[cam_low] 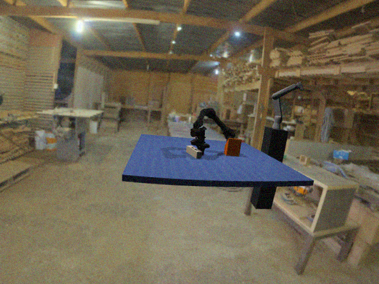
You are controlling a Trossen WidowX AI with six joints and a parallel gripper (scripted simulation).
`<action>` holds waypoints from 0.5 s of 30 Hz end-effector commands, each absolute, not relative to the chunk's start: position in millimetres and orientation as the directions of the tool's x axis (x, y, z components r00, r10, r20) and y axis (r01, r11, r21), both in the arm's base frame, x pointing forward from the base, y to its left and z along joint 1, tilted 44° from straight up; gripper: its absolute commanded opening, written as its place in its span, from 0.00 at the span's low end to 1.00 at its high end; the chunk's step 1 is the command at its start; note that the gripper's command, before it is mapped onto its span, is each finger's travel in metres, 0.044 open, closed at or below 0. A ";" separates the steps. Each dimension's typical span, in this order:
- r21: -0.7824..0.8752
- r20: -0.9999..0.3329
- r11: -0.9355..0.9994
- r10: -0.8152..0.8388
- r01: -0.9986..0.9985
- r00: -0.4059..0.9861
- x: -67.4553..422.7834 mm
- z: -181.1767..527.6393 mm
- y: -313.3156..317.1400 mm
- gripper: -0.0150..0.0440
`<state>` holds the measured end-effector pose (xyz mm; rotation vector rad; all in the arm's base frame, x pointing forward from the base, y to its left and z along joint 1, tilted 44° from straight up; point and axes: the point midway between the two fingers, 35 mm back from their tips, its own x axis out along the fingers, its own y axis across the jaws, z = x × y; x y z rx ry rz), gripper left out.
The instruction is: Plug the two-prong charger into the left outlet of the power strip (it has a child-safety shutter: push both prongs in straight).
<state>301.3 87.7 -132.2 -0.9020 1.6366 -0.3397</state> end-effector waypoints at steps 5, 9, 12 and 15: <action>-0.654 -0.711 0.666 -0.703 -0.360 -0.008 307.8 -130.9 92.2 0.25; -0.654 -0.703 0.659 -0.711 -0.372 -0.025 301.6 -131.9 87.9 0.25; -0.654 -0.703 0.659 -0.711 -0.372 -0.025 301.6 -131.9 87.9 0.25; -0.654 -0.703 0.659 -0.711 -0.372 -0.025 301.6 -131.9 87.9 0.25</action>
